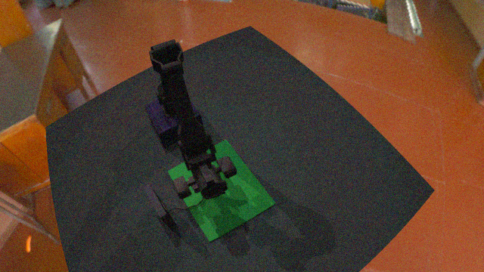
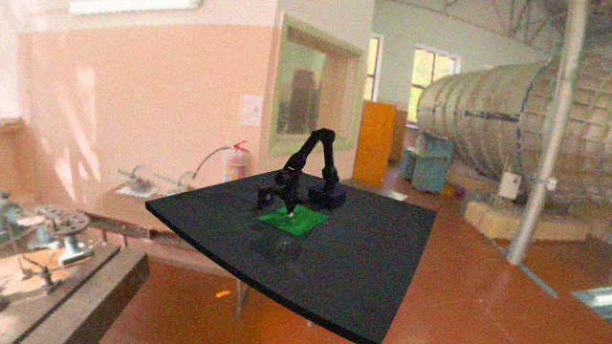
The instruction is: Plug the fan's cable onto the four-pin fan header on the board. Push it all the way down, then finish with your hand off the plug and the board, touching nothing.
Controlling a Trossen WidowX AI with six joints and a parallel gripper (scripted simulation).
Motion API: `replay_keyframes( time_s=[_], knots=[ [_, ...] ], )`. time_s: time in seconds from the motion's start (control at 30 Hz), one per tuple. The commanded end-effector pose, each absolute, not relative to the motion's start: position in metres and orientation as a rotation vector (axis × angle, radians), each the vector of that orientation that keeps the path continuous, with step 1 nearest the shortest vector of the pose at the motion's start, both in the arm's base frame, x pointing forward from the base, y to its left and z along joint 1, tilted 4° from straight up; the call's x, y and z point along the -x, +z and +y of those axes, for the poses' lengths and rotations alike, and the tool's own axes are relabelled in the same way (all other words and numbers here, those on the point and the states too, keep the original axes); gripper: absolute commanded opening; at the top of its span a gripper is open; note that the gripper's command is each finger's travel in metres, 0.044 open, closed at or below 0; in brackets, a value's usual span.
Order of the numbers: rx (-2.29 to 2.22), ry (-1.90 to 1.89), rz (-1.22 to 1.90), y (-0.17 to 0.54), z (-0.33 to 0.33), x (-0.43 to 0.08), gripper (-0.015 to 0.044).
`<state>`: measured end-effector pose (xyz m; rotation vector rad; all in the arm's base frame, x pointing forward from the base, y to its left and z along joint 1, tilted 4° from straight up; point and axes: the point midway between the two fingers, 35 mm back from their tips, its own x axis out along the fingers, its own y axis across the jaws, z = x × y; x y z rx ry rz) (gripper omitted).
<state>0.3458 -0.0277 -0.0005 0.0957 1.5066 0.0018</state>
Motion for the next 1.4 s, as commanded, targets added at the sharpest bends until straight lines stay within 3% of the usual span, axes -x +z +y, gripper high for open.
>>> replay_keyframes(
  time_s=[0.0,0.43,0.77,1.0,1.2,1.37],
  knots=[
    [-0.103,0.0,1.509,-0.004,-0.027,-0.345,0.0],
    [-0.103,0.0,1.509,-0.012,-0.026,-0.345,0.0],
    [-0.095,0.0,1.507,-0.008,-0.027,-0.346,0.026],
    [-0.102,0.0,1.509,0.043,-0.031,-0.343,0.026],
    [-0.102,0.0,1.509,0.047,-0.031,-0.344,0.026],
    [-0.102,0.0,1.505,0.054,-0.032,-0.383,0.026]
  ],
)
